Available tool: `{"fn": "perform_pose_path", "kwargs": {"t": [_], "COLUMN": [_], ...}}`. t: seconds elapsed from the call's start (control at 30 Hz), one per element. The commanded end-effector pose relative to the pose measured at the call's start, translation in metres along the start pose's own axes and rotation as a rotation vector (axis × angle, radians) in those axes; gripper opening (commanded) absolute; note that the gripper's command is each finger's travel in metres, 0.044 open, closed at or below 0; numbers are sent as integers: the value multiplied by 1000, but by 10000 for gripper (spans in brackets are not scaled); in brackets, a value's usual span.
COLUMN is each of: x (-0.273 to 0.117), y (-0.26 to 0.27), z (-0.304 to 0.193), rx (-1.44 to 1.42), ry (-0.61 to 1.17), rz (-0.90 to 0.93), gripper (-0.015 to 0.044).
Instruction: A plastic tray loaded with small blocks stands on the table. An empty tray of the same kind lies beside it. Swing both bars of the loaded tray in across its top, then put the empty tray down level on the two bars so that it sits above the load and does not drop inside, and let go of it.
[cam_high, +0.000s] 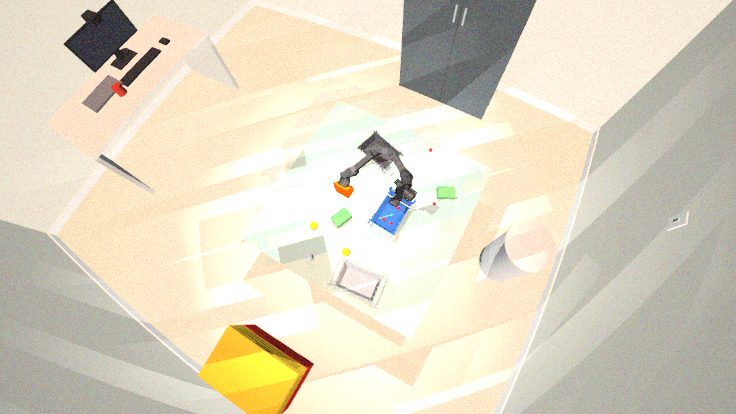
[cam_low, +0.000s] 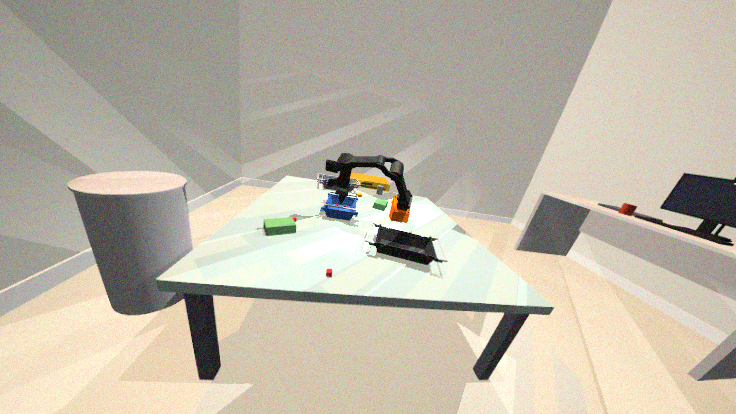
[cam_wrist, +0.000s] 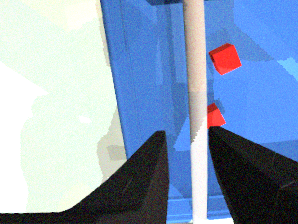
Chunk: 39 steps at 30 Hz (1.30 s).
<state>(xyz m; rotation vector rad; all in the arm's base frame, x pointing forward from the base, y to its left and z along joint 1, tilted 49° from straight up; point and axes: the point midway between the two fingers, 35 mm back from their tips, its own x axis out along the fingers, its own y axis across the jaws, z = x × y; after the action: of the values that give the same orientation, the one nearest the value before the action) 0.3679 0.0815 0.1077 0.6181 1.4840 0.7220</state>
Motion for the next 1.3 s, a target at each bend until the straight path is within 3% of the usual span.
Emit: {"fn": "perform_pose_path", "kwargs": {"t": [0.0, 0.23, 0.3, 0.53, 0.8, 1.27], "x": [0, -25, -8, -14, -9, 5], "y": [0, -1, -10, -125, -253, -260], "z": [0, 1, 3, 22, 1, 0], "rx": [4, 2, 7, 7, -1, -2], "ry": [-1, 0, 6, -1, 0, 0], "rz": [0, -2, -2, -24, -12, -10], "gripper": [90, 90, 90, 90, 90, 90]}}
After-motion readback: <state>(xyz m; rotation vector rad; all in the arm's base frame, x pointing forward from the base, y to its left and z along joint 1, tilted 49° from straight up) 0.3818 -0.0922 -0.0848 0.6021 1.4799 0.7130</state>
